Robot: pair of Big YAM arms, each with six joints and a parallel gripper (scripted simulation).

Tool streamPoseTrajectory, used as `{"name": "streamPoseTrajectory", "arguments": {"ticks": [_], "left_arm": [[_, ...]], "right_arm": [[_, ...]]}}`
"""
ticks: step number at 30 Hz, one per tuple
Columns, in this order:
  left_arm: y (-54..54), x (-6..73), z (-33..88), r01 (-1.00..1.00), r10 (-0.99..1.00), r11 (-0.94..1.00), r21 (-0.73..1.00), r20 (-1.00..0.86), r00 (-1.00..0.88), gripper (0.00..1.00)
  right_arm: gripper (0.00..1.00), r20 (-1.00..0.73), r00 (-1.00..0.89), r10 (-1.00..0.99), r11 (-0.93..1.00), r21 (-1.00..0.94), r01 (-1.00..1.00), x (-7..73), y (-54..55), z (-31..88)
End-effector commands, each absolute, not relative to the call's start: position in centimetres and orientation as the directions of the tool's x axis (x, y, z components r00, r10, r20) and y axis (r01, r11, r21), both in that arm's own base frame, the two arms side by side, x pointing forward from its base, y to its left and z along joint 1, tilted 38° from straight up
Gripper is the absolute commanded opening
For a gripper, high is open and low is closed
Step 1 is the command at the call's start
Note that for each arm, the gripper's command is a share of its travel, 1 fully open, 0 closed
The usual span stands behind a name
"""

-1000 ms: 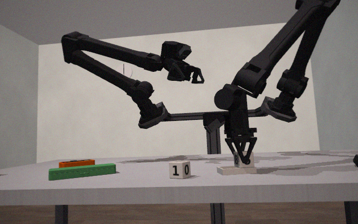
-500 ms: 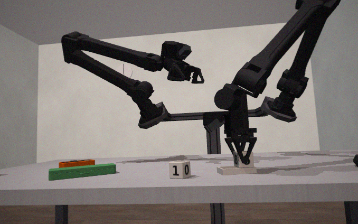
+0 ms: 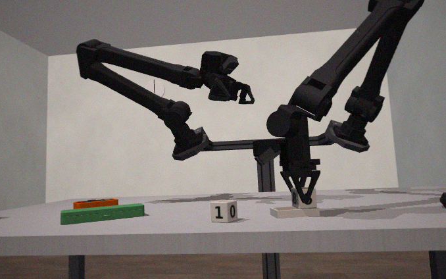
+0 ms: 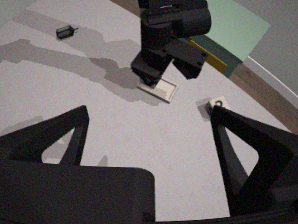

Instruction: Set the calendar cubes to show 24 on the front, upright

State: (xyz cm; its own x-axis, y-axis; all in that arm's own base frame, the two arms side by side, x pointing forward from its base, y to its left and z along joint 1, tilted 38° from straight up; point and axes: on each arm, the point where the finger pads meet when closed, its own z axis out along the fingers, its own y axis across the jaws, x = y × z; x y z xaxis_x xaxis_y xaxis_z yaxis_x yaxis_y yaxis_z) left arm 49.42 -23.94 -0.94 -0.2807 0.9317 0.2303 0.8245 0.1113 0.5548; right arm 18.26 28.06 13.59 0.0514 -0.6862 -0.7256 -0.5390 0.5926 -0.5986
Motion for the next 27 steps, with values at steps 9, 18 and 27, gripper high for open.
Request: {"name": "streamPoseTrajectory", "arguments": {"ticks": [9,18,27], "left_arm": [[-26.2,49.7,1.5,0.783,0.947,0.111,0.613,0.175,-0.271,0.40],[-25.1,49.8,0.4,0.795,0.938,0.115,0.596,0.198,-0.284,0.40],[-24.0,50.4,-0.1,0.800,0.935,0.107,0.590,0.213,-0.283,0.40]], "right_arm": [[1.00,-0.732,0.059,-0.679,0.596,-0.596,-0.538,18.2,28.5,13.9],[1.00,-0.732,0.059,-0.679,0.596,-0.596,-0.538,18.2,28.5,13.9],[1.00,-0.732,0.059,-0.679,0.596,-0.596,-0.538,18.2,28.5,13.9]]}}
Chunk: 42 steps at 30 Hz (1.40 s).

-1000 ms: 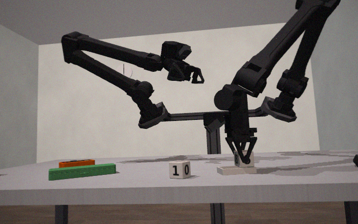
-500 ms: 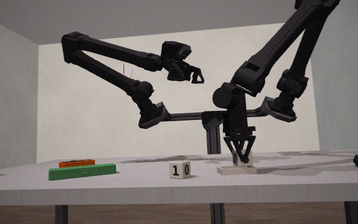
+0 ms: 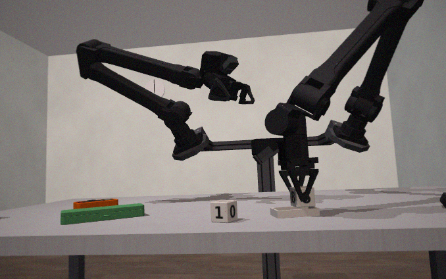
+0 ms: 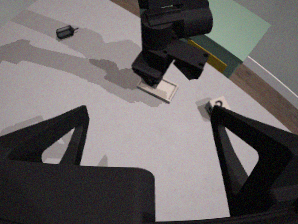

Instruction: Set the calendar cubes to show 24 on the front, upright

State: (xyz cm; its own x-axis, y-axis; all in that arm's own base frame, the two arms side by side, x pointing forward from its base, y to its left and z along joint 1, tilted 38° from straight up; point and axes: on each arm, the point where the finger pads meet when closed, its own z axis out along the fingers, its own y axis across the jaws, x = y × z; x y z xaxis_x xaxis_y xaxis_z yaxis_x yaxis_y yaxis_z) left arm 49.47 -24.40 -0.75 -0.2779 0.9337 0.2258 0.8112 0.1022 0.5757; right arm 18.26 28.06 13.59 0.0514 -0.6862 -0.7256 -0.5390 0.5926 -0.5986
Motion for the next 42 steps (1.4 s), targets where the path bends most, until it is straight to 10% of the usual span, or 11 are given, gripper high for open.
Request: {"name": "streamPoseTrajectory", "arguments": {"ticks": [1,42], "left_arm": [[-23.6,50.1,-1.2,0.809,0.933,0.102,0.579,0.227,-0.280,0.40],[-26.2,49.5,1.3,0.785,0.946,0.108,0.610,0.179,-0.269,0.40]], "right_arm": [[1.00,-0.732,0.059,-0.679,0.596,-0.596,-0.538,18.2,28.5,13.9],[1.00,-0.732,0.059,-0.679,0.596,-0.596,-0.538,18.2,28.5,13.9]]}}
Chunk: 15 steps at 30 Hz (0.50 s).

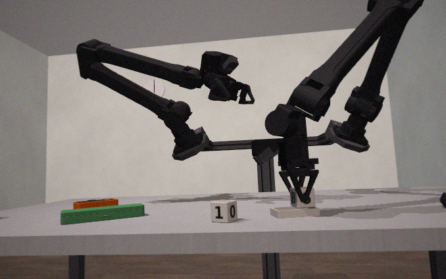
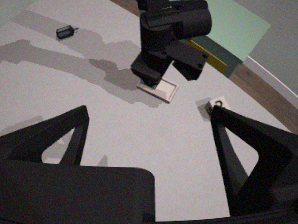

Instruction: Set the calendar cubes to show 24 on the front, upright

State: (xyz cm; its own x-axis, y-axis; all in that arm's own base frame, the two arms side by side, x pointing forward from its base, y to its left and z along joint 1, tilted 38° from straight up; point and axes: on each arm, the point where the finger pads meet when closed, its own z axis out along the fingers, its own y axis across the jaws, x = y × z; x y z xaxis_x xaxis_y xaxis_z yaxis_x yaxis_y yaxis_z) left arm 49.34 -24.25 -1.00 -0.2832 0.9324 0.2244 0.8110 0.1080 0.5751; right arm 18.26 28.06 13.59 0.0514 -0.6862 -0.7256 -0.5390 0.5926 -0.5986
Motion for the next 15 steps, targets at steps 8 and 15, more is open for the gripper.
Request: {"name": "streamPoseTrajectory", "arguments": {"ticks": [8,15], "left_arm": [[-25.6,49.7,1.3,0.786,0.943,0.114,0.607,0.183,-0.278,0.40],[-25.5,49.8,0.6,0.806,0.939,0.095,0.584,0.217,-0.268,0.40]], "right_arm": [[1.00,-0.732,0.059,-0.679,0.596,-0.596,-0.538,18.2,28.5,13.9],[1.00,-0.732,0.059,-0.679,0.596,-0.596,-0.538,18.2,28.5,13.9]]}}
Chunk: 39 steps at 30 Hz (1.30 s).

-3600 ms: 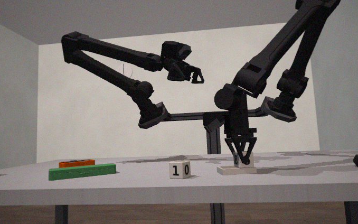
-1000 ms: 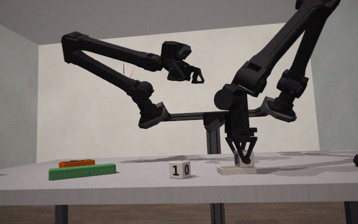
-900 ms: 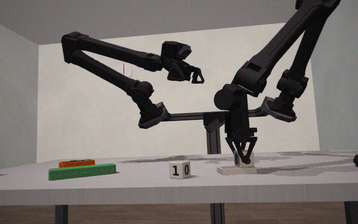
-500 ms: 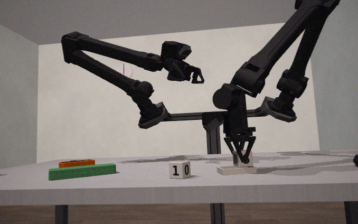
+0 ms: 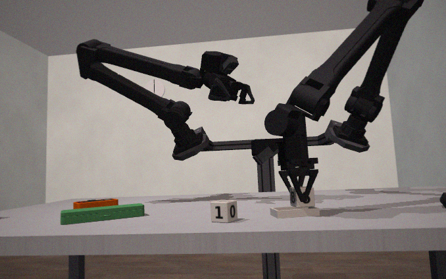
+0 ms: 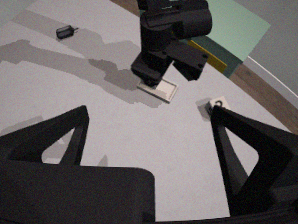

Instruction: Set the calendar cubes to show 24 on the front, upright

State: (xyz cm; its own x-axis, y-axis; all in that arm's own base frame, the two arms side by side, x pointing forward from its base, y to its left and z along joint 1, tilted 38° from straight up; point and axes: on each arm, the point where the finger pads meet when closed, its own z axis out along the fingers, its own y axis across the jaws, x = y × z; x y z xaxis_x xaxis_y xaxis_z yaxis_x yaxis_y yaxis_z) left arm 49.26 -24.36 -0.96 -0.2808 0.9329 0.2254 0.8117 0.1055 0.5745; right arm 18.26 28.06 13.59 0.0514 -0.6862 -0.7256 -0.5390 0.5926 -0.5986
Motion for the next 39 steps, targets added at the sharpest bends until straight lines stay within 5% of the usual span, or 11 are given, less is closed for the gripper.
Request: {"name": "streamPoseTrajectory", "arguments": {"ticks": [1,39], "left_arm": [[-25.4,50.0,0.6,0.803,0.940,0.095,0.589,0.212,-0.267,0.40],[-25.7,50.0,1.2,0.799,0.943,0.131,0.587,0.175,-0.284,0.40]], "right_arm": [[1.00,-0.732,0.059,-0.679,0.596,-0.596,-0.538,18.2,28.5,13.9],[1.00,-0.732,0.059,-0.679,0.596,-0.596,-0.538,18.2,28.5,13.9]]}}
